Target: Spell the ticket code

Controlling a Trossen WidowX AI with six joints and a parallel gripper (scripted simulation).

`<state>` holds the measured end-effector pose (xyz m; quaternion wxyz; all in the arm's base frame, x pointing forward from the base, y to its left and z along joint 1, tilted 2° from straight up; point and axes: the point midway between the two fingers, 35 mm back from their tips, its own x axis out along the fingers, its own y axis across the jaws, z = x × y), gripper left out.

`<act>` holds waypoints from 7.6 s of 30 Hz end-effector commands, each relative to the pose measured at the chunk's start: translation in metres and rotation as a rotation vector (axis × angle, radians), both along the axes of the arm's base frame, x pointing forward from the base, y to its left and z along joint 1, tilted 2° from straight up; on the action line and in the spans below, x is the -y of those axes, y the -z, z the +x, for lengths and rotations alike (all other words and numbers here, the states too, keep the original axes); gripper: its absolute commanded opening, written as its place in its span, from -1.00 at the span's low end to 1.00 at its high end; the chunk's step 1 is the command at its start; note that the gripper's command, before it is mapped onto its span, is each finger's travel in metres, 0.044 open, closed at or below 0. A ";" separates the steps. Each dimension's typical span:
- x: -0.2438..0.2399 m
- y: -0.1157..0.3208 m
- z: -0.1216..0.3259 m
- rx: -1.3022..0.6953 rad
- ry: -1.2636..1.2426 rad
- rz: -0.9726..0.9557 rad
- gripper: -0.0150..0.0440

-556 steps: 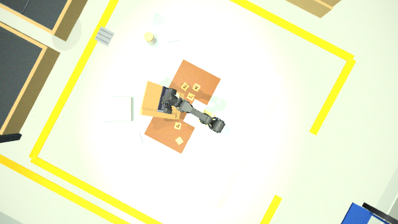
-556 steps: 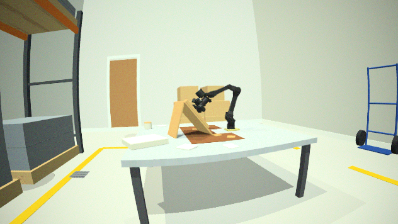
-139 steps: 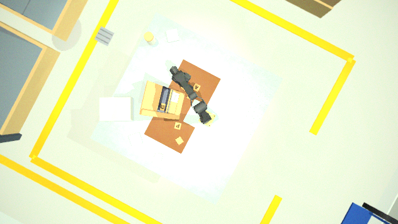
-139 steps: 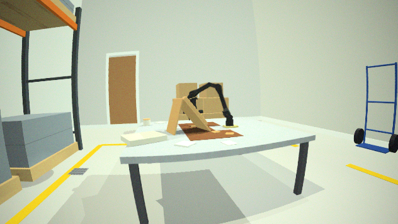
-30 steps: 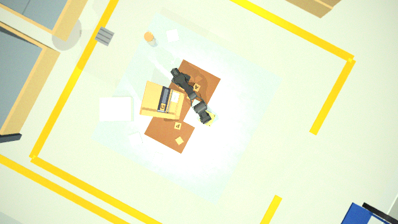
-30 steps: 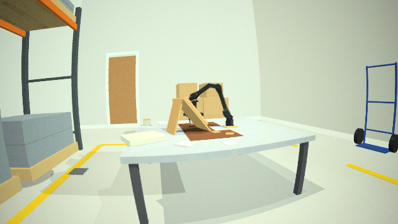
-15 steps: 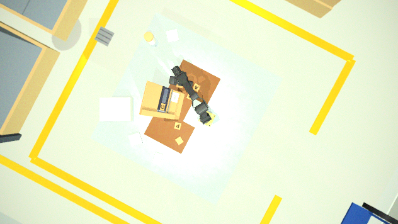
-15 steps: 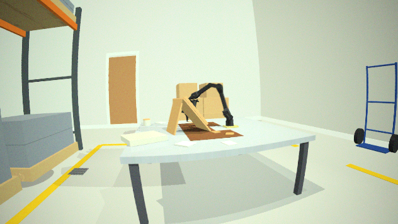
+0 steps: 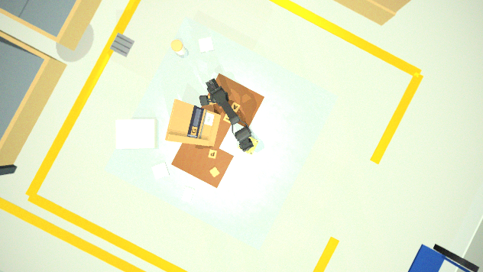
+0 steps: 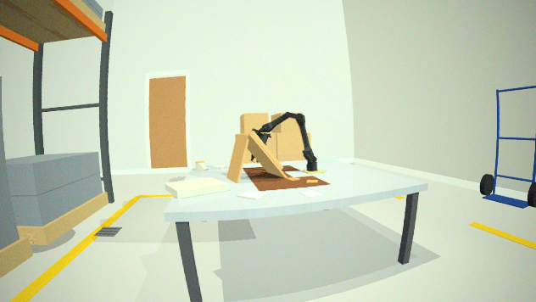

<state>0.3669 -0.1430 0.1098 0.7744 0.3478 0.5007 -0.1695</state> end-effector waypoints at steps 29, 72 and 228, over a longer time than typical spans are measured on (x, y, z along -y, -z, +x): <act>0.000 -0.068 0.030 0.468 -0.795 -0.462 -0.49; -0.010 -0.078 0.029 0.530 -0.898 -0.552 -0.49; -0.084 -0.075 0.005 0.532 -0.896 -0.545 -0.49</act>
